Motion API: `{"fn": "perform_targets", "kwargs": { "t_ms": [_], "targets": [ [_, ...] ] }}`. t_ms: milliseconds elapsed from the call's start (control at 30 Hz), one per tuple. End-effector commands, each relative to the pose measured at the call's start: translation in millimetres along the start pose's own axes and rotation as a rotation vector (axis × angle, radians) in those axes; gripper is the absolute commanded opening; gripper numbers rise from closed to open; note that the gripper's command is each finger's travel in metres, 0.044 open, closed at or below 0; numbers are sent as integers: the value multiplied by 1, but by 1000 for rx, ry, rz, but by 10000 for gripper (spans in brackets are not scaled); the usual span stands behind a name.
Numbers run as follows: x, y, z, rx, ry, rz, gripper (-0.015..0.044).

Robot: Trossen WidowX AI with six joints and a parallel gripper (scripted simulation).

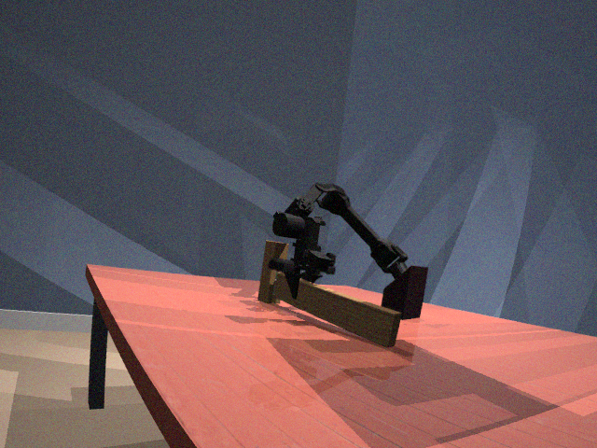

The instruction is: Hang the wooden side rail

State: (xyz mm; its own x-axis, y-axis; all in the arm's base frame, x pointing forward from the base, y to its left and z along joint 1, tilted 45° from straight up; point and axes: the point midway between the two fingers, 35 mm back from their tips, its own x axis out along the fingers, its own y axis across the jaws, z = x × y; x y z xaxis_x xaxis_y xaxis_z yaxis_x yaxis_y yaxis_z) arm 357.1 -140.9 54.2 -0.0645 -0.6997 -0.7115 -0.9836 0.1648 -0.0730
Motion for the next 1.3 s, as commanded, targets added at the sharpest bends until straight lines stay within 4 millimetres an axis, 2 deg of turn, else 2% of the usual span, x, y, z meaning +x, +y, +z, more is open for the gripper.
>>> {"fn": "perform_targets", "kwargs": {
  "t_ms": [0,1267],
  "targets": [
    [-4,-3,-2,2,1,-13,0],
    [-4,-3,-7,2,2,-13,0]
  ]
}}
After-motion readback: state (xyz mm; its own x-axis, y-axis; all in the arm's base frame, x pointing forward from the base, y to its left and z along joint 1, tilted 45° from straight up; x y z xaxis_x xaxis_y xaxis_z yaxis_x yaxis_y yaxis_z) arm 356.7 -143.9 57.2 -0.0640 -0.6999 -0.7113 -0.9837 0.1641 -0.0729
